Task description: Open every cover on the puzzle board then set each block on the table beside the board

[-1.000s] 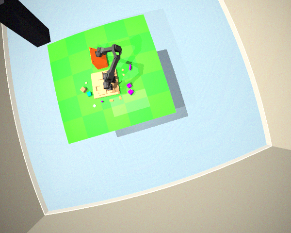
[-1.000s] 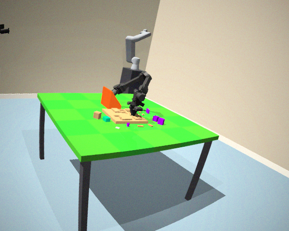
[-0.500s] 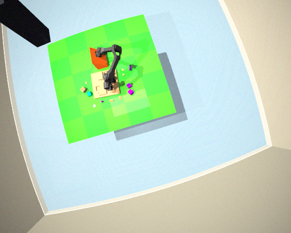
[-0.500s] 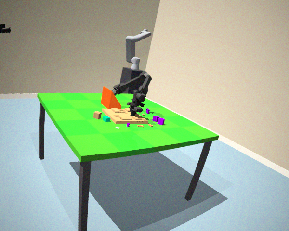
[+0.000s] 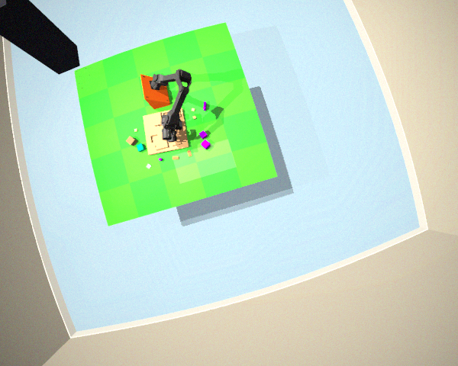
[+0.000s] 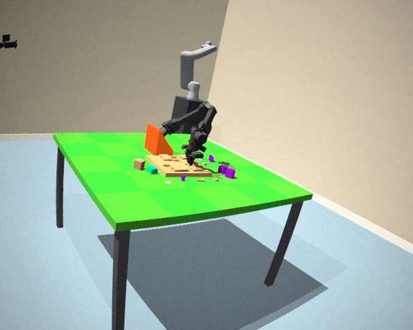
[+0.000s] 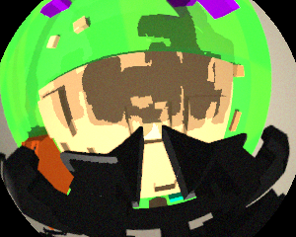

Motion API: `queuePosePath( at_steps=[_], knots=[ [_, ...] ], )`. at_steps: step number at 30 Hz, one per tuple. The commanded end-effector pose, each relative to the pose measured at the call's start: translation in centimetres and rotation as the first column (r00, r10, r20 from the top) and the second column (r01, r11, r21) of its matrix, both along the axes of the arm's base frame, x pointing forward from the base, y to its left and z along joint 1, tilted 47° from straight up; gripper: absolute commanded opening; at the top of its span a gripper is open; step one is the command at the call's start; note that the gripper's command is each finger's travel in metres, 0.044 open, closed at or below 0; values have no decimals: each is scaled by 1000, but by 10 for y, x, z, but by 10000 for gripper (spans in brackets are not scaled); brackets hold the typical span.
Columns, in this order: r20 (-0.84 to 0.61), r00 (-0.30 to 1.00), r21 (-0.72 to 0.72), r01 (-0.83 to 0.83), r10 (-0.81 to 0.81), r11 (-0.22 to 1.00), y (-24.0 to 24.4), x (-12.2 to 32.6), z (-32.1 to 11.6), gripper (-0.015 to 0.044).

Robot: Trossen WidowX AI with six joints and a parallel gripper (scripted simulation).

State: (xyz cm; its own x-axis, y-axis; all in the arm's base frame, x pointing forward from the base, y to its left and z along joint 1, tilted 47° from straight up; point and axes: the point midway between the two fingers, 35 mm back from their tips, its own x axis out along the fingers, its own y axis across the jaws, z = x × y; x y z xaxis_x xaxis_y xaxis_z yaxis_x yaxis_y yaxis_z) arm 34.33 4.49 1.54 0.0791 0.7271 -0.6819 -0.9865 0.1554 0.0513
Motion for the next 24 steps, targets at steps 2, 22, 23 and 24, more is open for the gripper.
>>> queuePosePath(
  at_steps=[2,22,23,24],
  knots=[
    [5,1000,-4,-3,3,1000,-4,0,5,80],
    [-1,1000,-2,-2,2,1000,-24,-2,22,80],
    [-1,1000,-2,-2,2,1000,-25,-3,23,80],
    [-1,1000,-1,-2,2,1000,-26,-3,24,80]
  ],
)
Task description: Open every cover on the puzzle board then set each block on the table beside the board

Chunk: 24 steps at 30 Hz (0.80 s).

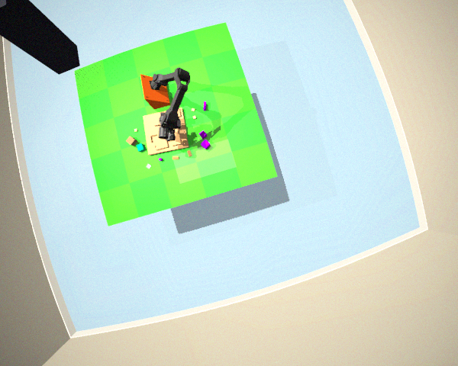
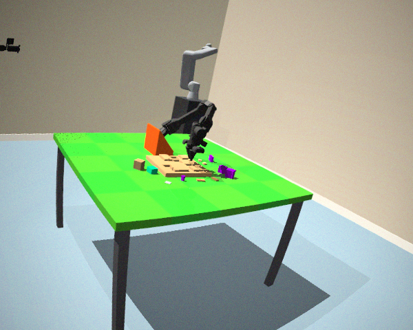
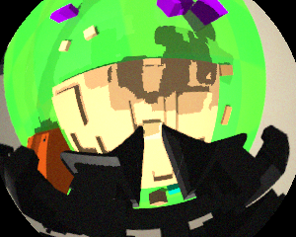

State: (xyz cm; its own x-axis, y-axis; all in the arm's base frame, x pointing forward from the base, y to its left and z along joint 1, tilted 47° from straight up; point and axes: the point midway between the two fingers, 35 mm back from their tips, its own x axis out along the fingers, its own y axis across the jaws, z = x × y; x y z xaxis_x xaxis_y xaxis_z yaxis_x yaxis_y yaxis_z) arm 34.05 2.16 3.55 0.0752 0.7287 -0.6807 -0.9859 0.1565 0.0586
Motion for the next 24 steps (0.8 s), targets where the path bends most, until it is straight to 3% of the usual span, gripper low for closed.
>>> queuePosePath(
  at_steps=[1,24],
  knots=[
    [6,1000,-4,-4,4,1000,-3,0,4,80],
    [5,1000,-9,-2,2,1000,-43,-4,34,80]
  ],
)
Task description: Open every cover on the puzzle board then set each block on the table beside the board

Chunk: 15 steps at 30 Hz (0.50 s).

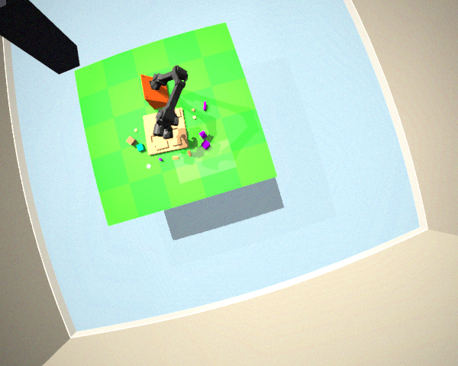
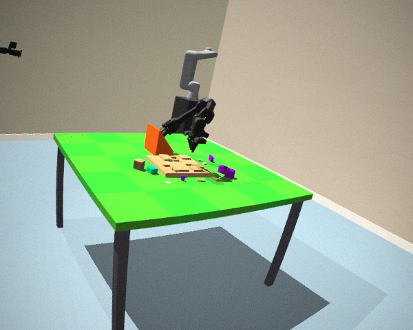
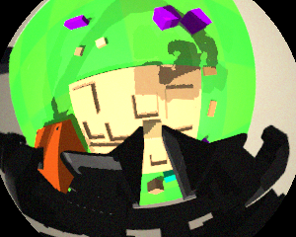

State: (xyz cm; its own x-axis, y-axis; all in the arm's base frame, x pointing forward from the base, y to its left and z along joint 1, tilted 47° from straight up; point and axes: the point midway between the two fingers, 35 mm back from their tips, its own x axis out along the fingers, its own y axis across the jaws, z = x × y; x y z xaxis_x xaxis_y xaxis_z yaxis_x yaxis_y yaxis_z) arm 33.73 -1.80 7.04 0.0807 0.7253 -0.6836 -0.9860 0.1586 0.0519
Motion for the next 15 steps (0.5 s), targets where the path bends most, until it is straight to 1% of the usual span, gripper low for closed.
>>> queuePosePath(
  at_steps=[1,15],
  knots=[
    [-1,1000,-7,-3,3,1000,-7,-1,-4,80],
    [-3,1000,-38,9,-9,999,-49,-11,-38,80]
  ],
)
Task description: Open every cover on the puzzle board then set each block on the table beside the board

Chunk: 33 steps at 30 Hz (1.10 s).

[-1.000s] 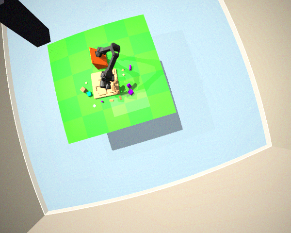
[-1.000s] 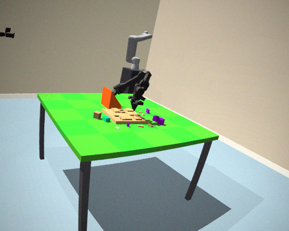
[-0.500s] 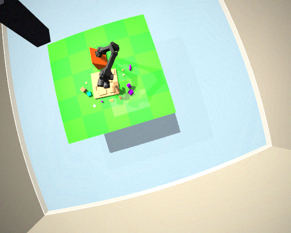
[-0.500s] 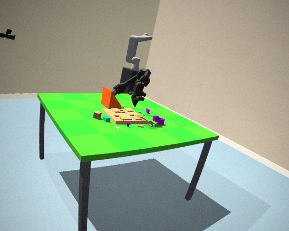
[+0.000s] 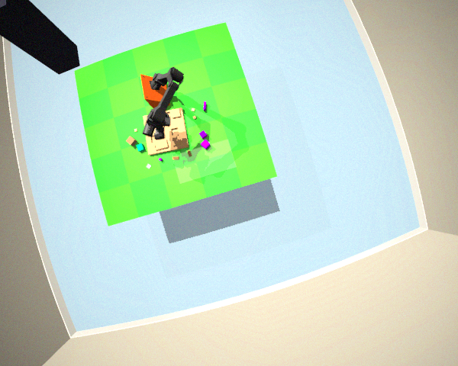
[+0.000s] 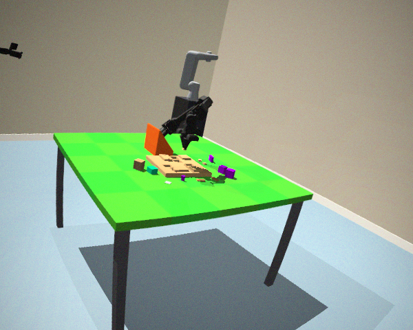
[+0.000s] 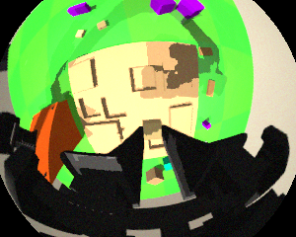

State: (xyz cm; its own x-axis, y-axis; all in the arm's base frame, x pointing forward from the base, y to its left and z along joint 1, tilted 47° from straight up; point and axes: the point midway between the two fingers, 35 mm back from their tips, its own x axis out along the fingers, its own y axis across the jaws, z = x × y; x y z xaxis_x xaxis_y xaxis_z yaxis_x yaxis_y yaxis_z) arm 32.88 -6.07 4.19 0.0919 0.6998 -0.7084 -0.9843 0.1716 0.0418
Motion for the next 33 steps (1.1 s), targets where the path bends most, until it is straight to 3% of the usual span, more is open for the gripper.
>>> queuePosePath(
  at_steps=[1,33],
  knots=[
    [-8,1000,-4,-2,2,1000,-9,-3,-11,80],
    [-21,1000,-32,2,-3,999,-92,-57,-89,80]
  ],
)
